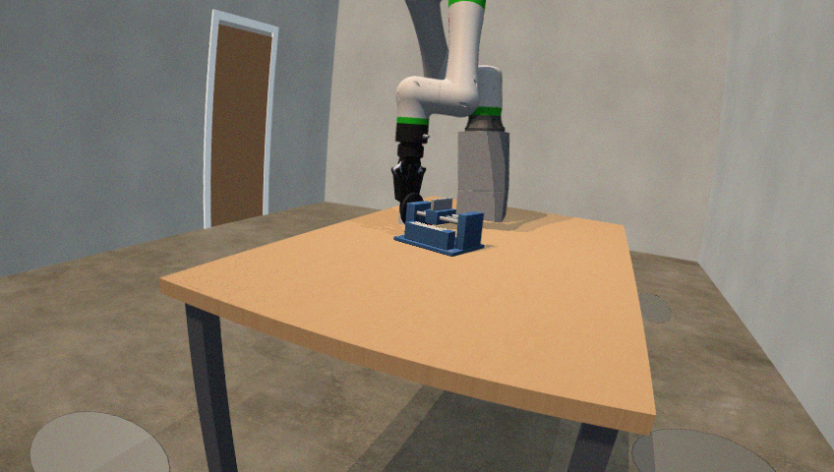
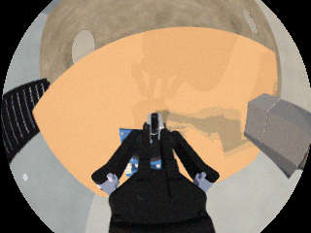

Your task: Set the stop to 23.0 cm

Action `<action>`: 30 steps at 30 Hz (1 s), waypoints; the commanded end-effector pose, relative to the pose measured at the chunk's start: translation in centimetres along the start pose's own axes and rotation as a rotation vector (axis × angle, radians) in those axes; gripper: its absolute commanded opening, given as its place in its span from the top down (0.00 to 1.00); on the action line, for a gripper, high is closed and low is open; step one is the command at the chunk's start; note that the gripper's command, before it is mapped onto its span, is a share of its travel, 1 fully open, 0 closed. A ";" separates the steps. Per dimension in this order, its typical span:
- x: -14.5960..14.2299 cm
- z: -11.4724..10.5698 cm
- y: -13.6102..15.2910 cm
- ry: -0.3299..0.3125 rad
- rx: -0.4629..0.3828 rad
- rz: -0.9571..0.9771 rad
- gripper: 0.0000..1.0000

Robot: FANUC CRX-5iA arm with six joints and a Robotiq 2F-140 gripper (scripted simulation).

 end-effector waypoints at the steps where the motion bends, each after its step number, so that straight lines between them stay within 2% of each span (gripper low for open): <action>1: -0.7 0.2 0.2 0.000 0.000 0.000 0.96; 13: -2.9 -0.3 0.7 0.000 0.000 0.000 0.96; 21: -4.5 -2.4 1.0 0.000 0.000 0.000 0.96; 30: -4.4 -4.3 1.0 0.000 0.000 0.000 0.96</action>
Point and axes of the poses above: the point where the finger pads meet when closed, its own z axis out along the fingers, its own x axis across the jaws, y = z × x, the point moved 4 cm from there along -z, back along the fingers, and after that the axes turned 13 degrees about z, right-handed, at the moved point
